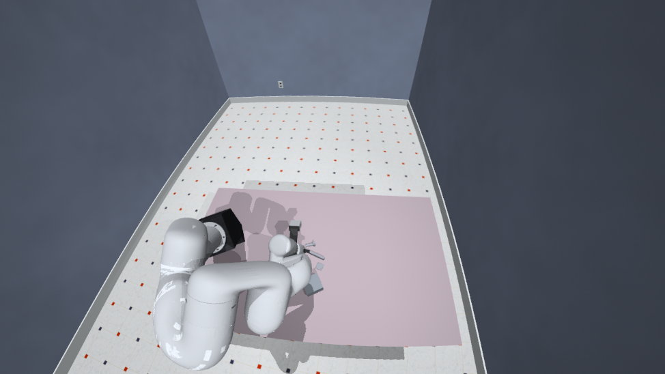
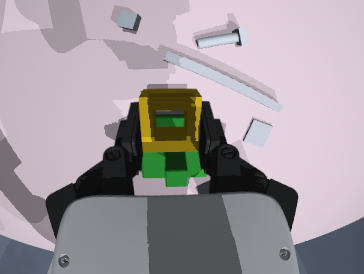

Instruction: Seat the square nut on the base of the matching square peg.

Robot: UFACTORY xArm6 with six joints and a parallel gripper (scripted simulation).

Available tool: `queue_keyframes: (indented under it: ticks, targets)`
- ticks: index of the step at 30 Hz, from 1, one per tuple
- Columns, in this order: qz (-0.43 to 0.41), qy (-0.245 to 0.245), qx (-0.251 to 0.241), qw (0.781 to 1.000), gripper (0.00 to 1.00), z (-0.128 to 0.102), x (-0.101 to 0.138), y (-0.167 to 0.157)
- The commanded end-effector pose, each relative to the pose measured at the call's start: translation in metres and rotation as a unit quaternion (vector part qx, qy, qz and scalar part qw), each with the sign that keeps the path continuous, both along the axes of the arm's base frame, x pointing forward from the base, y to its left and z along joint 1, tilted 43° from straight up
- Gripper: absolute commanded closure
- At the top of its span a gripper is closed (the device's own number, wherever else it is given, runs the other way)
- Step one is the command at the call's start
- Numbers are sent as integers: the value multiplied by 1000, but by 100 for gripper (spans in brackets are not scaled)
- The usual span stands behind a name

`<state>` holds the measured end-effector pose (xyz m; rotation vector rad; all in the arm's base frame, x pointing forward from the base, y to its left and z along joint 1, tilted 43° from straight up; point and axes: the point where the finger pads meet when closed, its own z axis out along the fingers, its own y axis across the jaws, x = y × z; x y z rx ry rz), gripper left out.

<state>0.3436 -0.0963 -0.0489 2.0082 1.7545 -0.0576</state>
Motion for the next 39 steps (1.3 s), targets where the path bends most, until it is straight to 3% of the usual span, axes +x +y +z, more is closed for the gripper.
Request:
queue_keyframes:
  ticks: [1, 20, 39]
  targets:
    - [2, -1, 3, 1000, 100, 0, 0, 0]
    - [2, 0, 4, 1000, 100, -2, 1, -2]
    - [2, -1, 4, 1000, 100, -29, 8, -26]
